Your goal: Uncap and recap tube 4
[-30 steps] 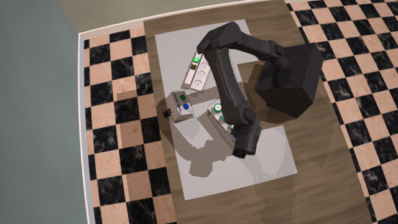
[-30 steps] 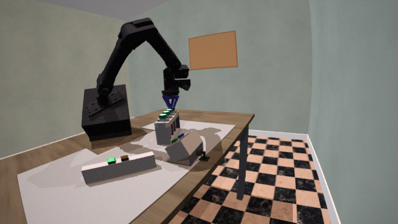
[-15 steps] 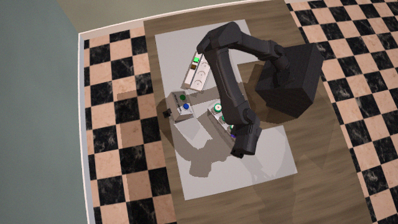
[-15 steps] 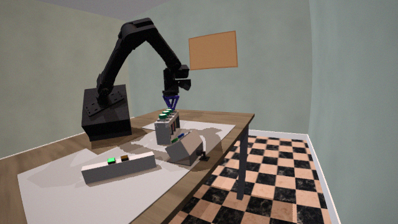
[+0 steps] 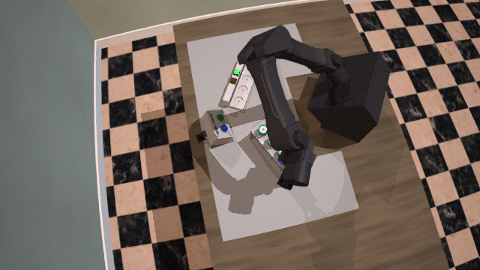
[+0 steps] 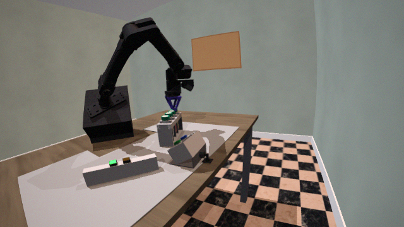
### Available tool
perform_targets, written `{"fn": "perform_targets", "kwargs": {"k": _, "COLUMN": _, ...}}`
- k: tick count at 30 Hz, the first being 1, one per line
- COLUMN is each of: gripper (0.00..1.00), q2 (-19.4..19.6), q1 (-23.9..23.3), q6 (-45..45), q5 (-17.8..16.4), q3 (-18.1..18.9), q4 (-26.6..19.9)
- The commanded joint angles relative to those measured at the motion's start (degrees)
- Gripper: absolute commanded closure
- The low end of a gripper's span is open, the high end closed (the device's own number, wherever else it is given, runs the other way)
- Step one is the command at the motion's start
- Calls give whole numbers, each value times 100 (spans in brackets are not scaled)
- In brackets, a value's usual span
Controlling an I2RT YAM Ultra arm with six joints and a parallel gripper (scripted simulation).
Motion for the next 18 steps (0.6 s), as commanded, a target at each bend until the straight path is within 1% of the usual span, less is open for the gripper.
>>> {"fn": "perform_targets", "kwargs": {"k": 1, "gripper": 51, "q2": -109, "q1": 238, "q6": 221, "q5": -12, "q3": 197, "q4": -322}}
{"fn": "perform_targets", "kwargs": {"k": 9, "gripper": 51, "q2": -185, "q1": 518, "q6": 605, "q5": -65, "q3": 518, "q4": -986}}
{"fn": "perform_targets", "kwargs": {"k": 17, "gripper": 51, "q2": -186, "q1": 524, "q6": 613, "q5": -66, "q3": 524, "q4": -999}}
{"fn": "perform_targets", "kwargs": {"k": 18, "gripper": 51, "q2": -352, "q1": 455, "q6": 43, "q5": -52, "q3": 407, "q4": -985}}
